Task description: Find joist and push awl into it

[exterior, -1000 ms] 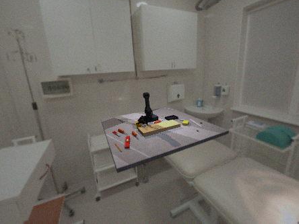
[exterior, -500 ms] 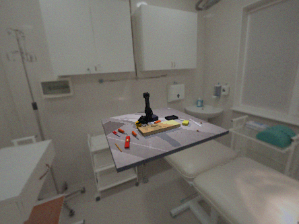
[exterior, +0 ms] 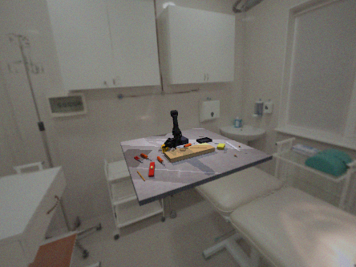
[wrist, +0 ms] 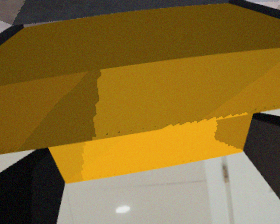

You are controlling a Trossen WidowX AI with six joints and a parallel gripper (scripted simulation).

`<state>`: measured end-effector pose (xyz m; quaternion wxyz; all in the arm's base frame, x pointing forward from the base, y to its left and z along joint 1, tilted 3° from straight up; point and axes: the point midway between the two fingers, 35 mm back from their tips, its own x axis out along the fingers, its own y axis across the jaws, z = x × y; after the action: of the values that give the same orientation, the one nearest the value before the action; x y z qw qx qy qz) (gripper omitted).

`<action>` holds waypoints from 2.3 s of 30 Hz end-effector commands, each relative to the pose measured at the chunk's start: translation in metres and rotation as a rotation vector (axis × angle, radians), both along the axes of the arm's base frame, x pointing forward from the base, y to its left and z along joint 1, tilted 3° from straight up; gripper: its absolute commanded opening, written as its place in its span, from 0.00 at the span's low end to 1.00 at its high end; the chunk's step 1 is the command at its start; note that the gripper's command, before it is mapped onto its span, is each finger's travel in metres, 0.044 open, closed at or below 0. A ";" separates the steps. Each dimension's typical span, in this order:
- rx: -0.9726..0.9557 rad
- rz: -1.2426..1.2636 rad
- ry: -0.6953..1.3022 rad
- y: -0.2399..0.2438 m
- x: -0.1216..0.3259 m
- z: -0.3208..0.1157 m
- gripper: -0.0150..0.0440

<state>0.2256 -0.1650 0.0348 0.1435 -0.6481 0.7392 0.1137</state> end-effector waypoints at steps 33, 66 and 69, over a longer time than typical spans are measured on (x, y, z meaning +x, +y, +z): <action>0.020 -0.001 -0.007 0.002 0.001 -0.003 0.90; -0.001 -0.003 -0.003 0.001 0.000 0.000 0.99; -0.001 -0.003 -0.003 0.001 0.000 0.000 1.00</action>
<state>0.2261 -0.1637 0.0350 0.1445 -0.6473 0.7399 0.1123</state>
